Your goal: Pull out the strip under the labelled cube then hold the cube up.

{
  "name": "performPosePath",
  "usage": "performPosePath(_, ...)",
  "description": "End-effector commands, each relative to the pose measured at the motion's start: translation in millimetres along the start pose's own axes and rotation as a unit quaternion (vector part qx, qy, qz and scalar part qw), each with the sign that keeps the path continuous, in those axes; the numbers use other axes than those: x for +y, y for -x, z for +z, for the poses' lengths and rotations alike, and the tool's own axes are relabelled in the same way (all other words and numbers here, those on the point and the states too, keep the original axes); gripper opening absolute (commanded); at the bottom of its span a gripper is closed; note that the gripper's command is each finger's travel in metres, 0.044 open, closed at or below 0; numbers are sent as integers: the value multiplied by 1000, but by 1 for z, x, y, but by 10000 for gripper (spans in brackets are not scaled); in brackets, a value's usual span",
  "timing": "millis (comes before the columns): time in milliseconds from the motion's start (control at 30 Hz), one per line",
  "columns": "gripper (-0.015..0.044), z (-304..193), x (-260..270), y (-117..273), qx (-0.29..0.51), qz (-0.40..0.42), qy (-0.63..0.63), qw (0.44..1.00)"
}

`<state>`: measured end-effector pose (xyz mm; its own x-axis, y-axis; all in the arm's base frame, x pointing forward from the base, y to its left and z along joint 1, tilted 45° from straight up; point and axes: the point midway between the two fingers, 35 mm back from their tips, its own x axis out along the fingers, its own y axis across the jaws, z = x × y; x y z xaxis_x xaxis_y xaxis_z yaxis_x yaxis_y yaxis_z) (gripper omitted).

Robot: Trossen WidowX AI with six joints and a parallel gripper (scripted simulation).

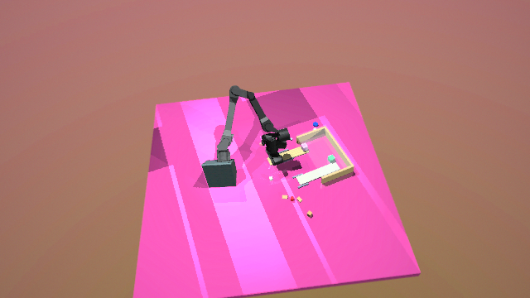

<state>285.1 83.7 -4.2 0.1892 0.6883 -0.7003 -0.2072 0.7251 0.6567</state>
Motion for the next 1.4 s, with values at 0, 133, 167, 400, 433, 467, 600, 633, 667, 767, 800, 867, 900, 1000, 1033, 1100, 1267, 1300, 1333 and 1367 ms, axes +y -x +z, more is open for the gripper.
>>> performPosePath(0, 0, -15, 0, -3, 12, 3, -5, 1000)
performPosePath(133, 0, -20, 0, -3, 12, 3, -5, 1000)
performPosePath(167, 0, -22, 0, -3, 12, 3, -5, 1000)
performPosePath(400, 0, -32, 0, -3, 13, 3, -5, 1000)
performPosePath(433, 0, -34, 0, -3, 13, 3, -5, 1000)
performPosePath(467, 0, -35, 0, -3, 13, 3, -5, 1000)
performPosePath(600, 0, -41, 0, -3, 13, 3, -5, 1000)
performPosePath(633, 0, -43, 0, -3, 13, 3, -5, 1000)
performPosePath(667, 0, -44, 0, -3, 13, 3, -5, 1000)
performPosePath(767, 0, -49, 0, -3, 13, 3, -5, 1000)
performPosePath(800, 0, -50, 0, -3, 13, 3, -6, 1000)
performPosePath(867, 0, -53, 0, -3, 13, 3, -6, 1000)
performPosePath(900, 0, -54, -1, -3, 13, 3, -6, 1000)
performPosePath(1000, 0, -59, -1, -2, 13, 3, -6, 1000)
performPosePath(1033, 0, -60, -1, -2, 13, 3, -6, 1000)
performPosePath(1100, 0, -63, -1, -2, 13, 3, -6, 1000)
performPosePath(1267, 0, -69, -1, -2, 13, 3, -6, 1000)
performPosePath(1300, 0, -71, -1, -2, 13, 3, -6, 1000)
performPosePath(1333, 0, -72, -1, -2, 13, 3, -6, 1000)
performPosePath(1367, 0, -73, -1, -2, 13, 3, -6, 1000)
